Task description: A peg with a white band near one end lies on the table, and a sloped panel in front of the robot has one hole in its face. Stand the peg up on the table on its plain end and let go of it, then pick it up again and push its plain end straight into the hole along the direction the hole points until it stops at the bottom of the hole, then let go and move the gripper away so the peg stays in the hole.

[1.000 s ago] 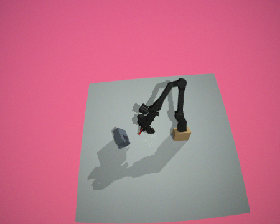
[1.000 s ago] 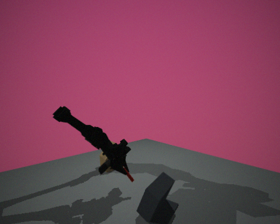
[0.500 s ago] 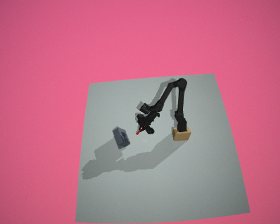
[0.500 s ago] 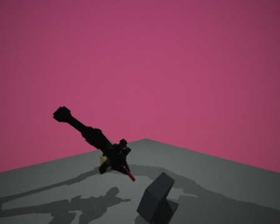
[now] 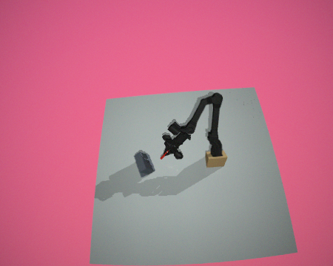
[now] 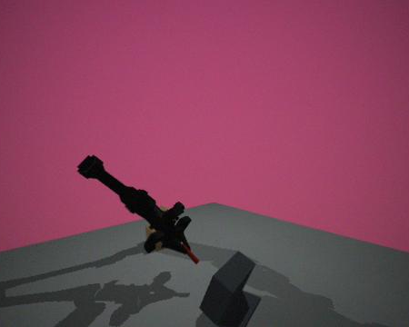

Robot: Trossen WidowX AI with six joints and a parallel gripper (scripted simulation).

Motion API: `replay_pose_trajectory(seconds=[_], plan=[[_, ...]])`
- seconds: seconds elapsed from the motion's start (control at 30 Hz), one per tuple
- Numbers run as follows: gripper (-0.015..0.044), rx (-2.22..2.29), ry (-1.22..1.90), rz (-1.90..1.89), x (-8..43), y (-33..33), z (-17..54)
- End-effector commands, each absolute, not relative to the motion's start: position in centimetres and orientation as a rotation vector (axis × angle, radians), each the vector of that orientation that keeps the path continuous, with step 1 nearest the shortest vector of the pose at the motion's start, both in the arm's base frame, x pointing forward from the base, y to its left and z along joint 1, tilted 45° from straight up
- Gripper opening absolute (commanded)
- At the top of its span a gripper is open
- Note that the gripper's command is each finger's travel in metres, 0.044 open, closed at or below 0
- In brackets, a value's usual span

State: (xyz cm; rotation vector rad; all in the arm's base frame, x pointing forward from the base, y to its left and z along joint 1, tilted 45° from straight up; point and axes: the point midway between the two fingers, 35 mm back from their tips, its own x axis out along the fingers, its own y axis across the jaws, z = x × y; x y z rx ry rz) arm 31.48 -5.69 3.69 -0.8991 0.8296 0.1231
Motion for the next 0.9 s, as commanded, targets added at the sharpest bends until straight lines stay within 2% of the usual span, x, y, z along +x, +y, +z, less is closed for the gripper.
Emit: replay_pose_trajectory(seconds=[0.0,0.87], plan=[[0.0000,-0.920,0.799,0.134,31.5,-5.6,3.8],[0.0000,-0.979,0.705,0.148,33.5,-5.6,3.9]])
